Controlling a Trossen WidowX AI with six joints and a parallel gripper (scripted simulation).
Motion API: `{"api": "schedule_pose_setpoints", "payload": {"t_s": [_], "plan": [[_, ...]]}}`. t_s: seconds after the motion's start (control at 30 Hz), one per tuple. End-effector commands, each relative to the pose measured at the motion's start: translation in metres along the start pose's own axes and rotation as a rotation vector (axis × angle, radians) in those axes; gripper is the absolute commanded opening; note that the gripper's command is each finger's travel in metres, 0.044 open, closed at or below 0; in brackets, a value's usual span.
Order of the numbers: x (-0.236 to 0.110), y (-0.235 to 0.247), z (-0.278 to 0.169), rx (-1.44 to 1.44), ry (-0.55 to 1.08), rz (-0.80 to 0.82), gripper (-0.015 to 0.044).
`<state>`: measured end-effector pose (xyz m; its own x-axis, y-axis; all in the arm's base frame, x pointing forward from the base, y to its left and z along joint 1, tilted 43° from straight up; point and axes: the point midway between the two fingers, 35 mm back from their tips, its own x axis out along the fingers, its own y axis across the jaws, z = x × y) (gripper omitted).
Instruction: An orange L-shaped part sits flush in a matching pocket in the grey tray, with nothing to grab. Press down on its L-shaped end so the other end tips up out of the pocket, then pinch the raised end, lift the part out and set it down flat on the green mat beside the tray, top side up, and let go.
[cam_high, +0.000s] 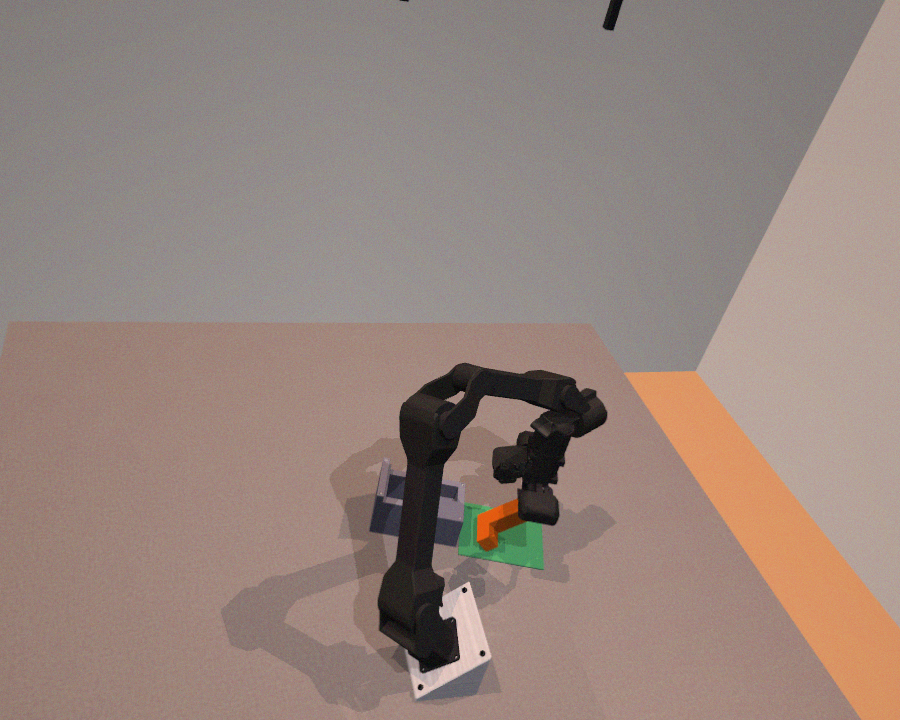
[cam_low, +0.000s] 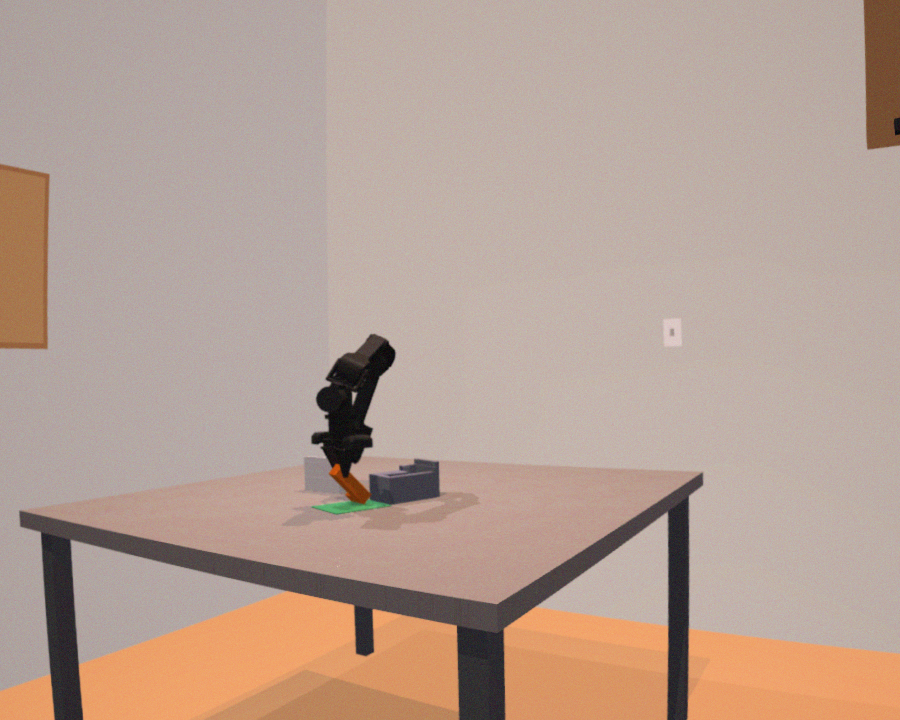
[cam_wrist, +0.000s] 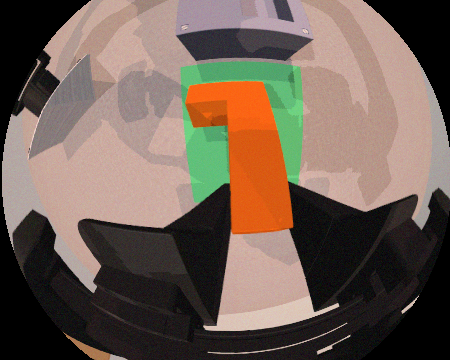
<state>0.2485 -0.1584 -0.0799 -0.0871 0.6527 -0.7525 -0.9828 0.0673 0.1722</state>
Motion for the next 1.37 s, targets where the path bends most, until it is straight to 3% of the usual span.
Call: {"api": "schedule_pose_setpoints", "payload": {"t_s": [0.0,0.17,0.33,0.53,1.33], "plan": [[0.000,0.000,0.000,0.000,0.000,0.000,0.0131],[-0.002,0.000,0.000,0.000,0.000,0.000,0.0263],[-0.035,-0.003,-0.002,0.002,0.001,-0.001,0.0394],[-0.087,0.000,-0.001,0.005,0.000,-0.001,0.0400],[-0.082,-0.003,-0.003,0.007,0.008,-0.017,0.0400]]}}
